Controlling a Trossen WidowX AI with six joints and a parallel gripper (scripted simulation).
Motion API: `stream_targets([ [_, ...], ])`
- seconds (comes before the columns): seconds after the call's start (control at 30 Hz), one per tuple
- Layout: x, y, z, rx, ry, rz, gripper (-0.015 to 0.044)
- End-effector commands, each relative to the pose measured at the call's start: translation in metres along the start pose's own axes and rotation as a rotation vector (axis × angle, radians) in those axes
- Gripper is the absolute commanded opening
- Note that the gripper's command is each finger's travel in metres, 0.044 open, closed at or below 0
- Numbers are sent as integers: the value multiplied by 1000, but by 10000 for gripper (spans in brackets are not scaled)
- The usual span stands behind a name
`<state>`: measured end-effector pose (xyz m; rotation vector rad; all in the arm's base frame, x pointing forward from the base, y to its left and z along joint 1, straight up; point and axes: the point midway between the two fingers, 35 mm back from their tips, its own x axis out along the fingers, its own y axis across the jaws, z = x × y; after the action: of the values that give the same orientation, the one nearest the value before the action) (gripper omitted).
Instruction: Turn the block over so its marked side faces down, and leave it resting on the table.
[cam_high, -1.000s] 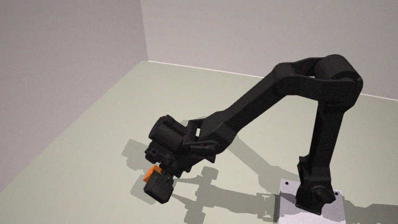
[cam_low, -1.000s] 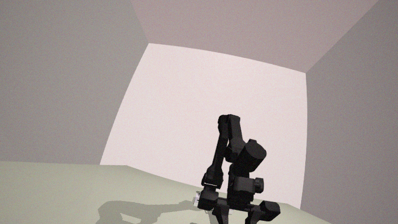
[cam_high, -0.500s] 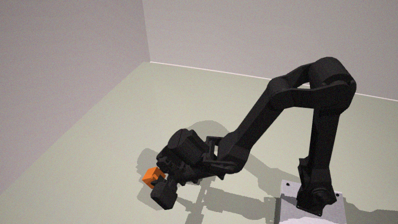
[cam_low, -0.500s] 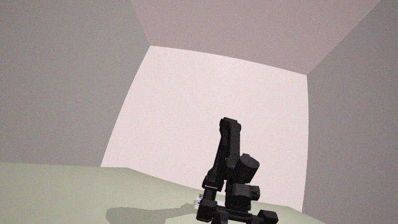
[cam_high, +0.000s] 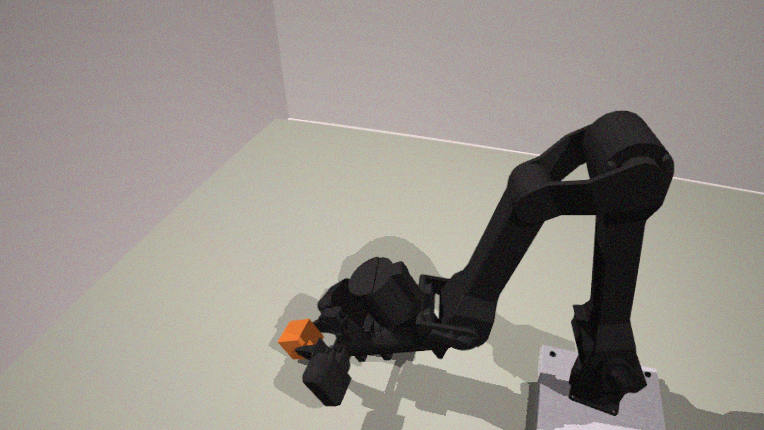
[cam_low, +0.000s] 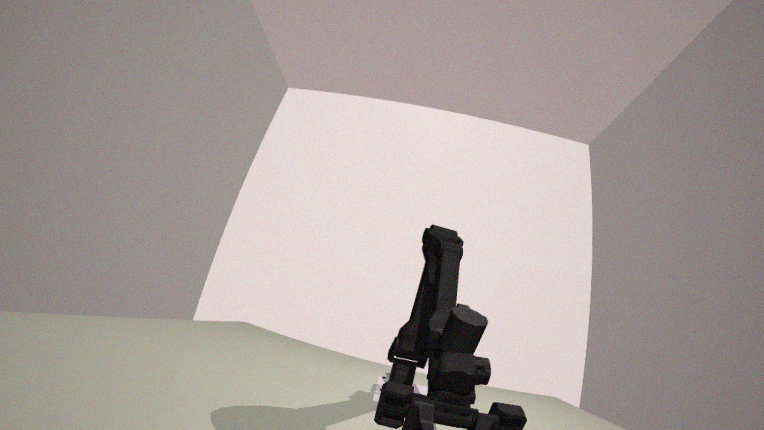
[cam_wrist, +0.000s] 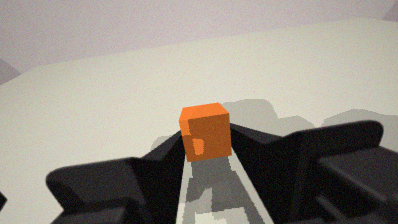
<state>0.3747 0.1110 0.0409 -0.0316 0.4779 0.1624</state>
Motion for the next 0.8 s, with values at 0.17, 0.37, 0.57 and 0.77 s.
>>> stream_targets([
  [0.17, -1, -1, 1, -3, -15, -5, 0],
  [0.37, -1, -1, 1, -3, -15, -5, 26],
  [0.57, -1, -1, 1, -3, -15, -5, 184],
  [0.77, -1, -1, 1, -3, -15, -5, 341],
])
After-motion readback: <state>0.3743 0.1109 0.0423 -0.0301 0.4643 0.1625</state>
